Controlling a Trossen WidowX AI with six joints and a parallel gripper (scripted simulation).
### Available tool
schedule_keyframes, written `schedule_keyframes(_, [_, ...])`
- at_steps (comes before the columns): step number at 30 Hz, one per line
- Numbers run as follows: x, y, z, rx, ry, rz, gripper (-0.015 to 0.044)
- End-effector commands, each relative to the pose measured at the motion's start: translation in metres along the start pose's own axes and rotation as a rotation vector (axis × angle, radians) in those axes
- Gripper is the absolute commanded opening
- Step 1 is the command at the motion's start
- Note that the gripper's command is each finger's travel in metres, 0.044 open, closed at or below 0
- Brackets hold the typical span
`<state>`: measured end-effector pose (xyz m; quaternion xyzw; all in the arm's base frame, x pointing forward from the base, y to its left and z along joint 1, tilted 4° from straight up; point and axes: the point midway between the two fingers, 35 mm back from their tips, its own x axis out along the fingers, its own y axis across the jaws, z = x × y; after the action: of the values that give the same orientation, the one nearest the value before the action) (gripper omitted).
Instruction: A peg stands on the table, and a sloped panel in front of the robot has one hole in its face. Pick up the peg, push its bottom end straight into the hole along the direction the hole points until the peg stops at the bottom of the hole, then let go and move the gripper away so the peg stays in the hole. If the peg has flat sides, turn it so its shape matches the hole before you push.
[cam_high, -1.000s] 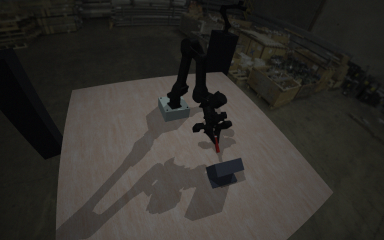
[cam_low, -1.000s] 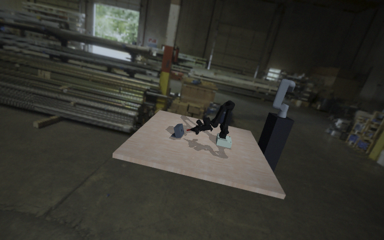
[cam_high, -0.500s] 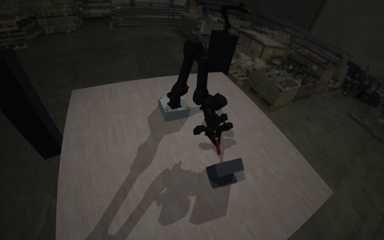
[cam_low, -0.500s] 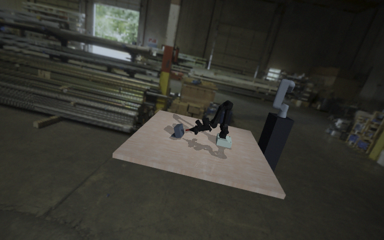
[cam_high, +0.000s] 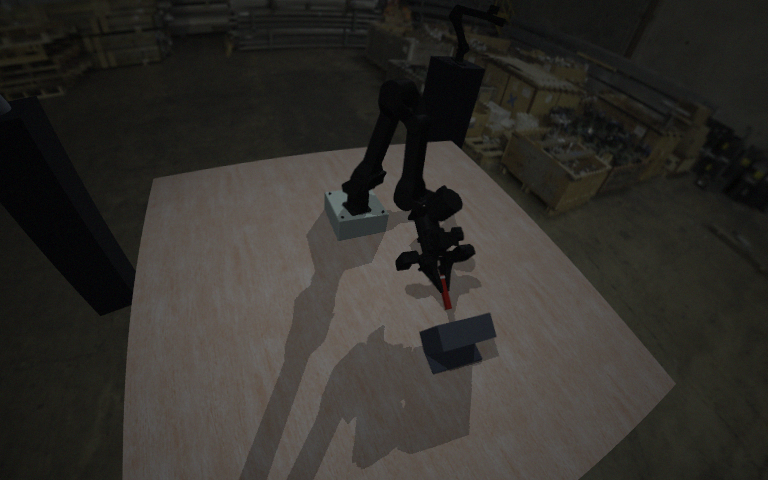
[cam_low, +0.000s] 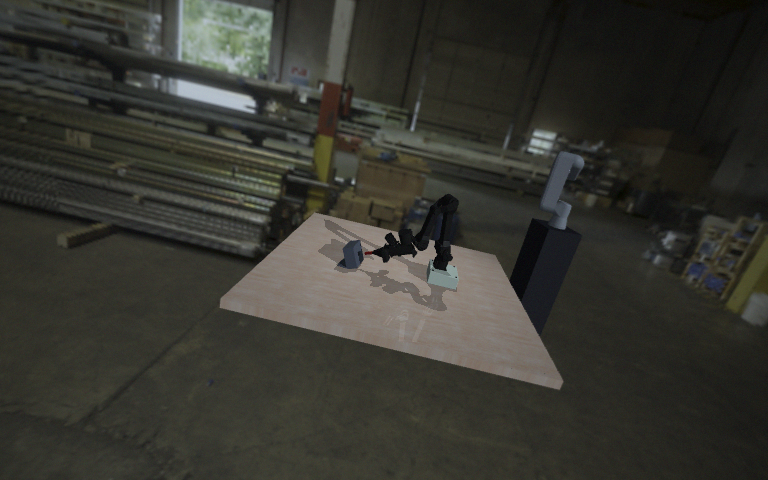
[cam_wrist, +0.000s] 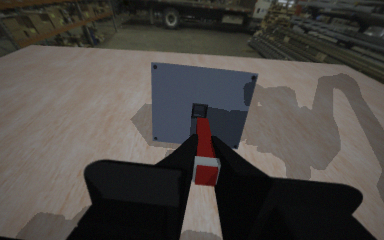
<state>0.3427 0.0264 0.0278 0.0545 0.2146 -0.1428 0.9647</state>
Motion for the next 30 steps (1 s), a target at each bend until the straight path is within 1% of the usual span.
schedule_keyframes(1, [0.003, 0.002, 0.002, 0.001, -0.011, 0.009, 0.0000])
schedule_keyframes(22, [0.024, 0.001, 0.001, 0.002, -0.014, 0.009, 0.0000])
schedule_keyframes(30, [0.025, 0.000, 0.000, 0.003, -0.010, 0.004, 0.0000])
